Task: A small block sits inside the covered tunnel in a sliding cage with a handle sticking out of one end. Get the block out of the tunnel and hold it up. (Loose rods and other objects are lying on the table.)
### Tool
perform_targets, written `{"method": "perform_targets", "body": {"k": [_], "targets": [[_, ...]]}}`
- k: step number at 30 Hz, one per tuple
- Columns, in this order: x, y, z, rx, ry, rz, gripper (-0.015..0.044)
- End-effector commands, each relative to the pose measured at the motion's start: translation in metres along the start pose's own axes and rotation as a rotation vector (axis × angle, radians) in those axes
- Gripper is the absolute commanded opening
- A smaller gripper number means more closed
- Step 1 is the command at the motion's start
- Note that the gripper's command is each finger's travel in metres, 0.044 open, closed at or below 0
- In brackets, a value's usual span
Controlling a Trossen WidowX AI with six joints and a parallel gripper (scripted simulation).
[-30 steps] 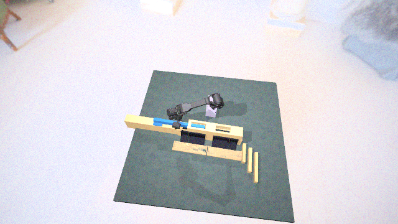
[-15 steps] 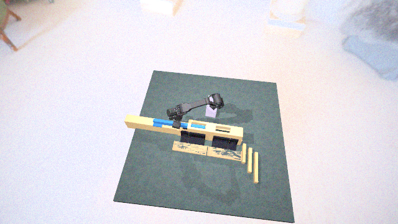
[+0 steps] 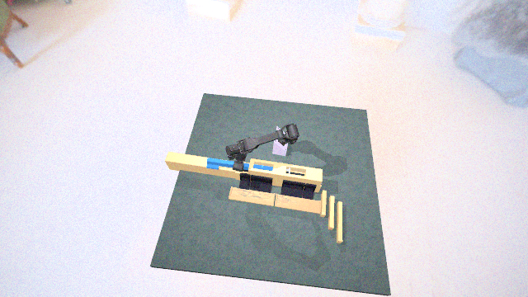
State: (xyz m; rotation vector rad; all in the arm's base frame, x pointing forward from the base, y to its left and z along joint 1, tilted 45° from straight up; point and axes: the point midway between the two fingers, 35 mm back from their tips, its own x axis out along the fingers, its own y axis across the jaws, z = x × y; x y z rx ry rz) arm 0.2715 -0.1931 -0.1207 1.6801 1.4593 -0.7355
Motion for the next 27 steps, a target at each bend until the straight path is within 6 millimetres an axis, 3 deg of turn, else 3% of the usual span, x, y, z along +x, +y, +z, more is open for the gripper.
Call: {"method": "perform_targets", "body": {"k": [1,10,11,19,27], "targets": [[0.001,0.001,-0.015,0.001,0.013,0.005,0.0],[0.0,0.0,-0.039,0.005,0.016,0.007,0.0],[-0.005,-0.001,-0.026,0.009,-0.012,0.004,0.0026],[-0.009,0.0,-0.025,0.009,-0.01,0.004,0.0236],[-0.04,0.005,-0.018,0.005,0.012,0.005,0.044]]}}
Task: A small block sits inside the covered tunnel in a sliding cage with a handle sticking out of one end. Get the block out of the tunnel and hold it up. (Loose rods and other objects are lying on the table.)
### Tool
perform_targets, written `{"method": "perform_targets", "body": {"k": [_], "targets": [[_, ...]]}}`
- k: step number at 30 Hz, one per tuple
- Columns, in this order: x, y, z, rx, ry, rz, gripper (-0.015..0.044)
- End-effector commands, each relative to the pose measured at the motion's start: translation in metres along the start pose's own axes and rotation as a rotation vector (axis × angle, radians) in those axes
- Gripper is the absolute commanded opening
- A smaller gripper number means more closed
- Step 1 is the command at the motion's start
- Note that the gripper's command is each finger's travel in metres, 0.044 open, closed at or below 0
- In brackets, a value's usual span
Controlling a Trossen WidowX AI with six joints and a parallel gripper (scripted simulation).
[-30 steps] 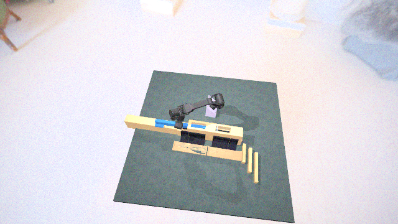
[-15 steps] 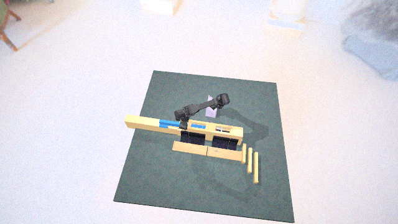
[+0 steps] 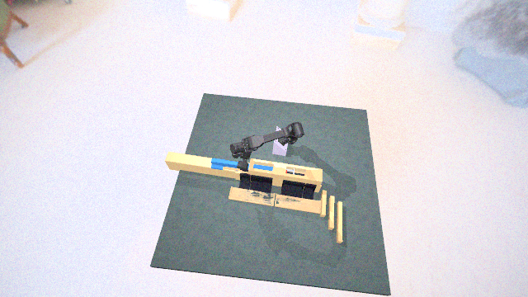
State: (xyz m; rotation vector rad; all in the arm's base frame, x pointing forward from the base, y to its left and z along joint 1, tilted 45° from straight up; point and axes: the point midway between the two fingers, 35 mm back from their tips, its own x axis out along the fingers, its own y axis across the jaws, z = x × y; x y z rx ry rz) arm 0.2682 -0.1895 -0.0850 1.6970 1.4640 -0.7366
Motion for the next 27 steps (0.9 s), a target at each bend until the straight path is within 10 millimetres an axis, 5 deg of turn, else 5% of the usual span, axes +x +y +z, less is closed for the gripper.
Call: {"method": "perform_targets", "body": {"k": [1,8,27], "targets": [[-0.014,0.002,0.004,-0.008,0.002,0.004,0.044],[0.0,0.003,0.051,-0.009,-0.001,0.005,0.044],[0.023,-0.001,0.048,-0.009,-0.001,0.006,0.044]]}}
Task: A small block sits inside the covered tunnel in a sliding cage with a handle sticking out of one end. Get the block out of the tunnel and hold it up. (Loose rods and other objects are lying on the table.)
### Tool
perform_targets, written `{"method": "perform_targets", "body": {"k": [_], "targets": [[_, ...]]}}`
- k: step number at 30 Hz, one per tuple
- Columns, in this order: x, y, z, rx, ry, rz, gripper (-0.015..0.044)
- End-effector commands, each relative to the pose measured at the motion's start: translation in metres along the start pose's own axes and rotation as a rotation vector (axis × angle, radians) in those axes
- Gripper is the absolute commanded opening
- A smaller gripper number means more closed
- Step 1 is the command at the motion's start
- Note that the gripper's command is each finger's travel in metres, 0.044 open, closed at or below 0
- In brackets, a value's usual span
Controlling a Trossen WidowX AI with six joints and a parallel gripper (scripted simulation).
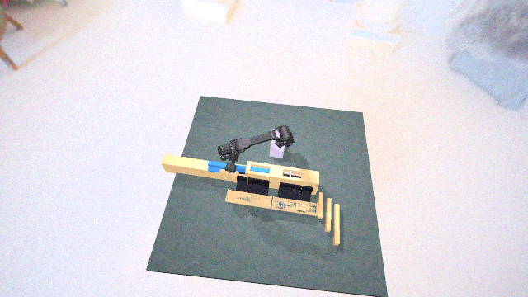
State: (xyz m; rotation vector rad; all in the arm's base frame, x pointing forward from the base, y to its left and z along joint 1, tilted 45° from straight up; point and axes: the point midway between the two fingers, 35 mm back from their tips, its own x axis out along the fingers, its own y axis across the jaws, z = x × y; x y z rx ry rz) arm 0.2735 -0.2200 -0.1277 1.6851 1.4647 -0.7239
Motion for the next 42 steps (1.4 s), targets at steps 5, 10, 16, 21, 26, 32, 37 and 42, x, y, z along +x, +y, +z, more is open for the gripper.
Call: {"method": "perform_targets", "body": {"k": [5,10,16,21,26,32,37,42], "targets": [[0.011,-0.002,-0.002,0.006,0.001,0.005,0.044],[0.012,-0.002,-0.002,-0.001,-0.002,0.0,0.0387],[0.012,-0.002,-0.002,-0.001,-0.002,0.0,0.023],[0.012,-0.002,-0.002,-0.001,-0.002,0.0,0.0099],[0.012,-0.002,-0.003,-0.001,-0.002,0.001,0.0026],[0.011,-0.001,-0.016,0.001,0.0,0.001,0.0],[0.01,0.0,-0.032,0.003,0.001,0.002,0.0],[0.009,-0.001,-0.048,0.005,0.004,0.003,0.0]]}}
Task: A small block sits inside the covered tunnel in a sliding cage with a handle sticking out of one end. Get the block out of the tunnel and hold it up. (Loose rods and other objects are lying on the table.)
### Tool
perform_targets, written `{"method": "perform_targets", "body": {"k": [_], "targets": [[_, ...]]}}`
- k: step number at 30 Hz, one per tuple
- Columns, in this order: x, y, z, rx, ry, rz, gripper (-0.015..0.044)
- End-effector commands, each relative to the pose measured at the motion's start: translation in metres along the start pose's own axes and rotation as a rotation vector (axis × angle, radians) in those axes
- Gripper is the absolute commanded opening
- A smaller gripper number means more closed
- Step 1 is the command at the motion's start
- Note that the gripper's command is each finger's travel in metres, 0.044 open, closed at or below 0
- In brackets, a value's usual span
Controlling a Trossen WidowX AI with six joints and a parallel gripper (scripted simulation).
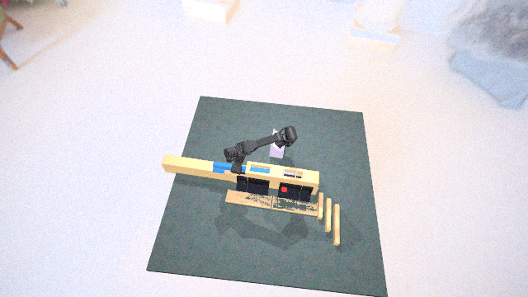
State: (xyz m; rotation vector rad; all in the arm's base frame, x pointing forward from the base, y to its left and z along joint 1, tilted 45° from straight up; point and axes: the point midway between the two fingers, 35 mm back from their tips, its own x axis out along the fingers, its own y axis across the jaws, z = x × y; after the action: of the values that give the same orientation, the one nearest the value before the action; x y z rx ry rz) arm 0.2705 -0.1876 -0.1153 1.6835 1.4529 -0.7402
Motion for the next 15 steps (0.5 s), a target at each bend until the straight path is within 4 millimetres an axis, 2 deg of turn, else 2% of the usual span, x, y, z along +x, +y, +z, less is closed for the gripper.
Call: {"method": "perform_targets", "body": {"k": [1,7,8,15], "targets": [[0.002,0.001,-0.017,-0.002,0.018,0.002,0.0],[0.002,0.0,-0.032,0.0,0.02,0.003,0.0],[-0.003,-0.001,-0.019,0.004,-0.008,0.003,0.0026],[-0.005,0.0,-0.018,0.004,-0.006,0.003,0.021]]}}
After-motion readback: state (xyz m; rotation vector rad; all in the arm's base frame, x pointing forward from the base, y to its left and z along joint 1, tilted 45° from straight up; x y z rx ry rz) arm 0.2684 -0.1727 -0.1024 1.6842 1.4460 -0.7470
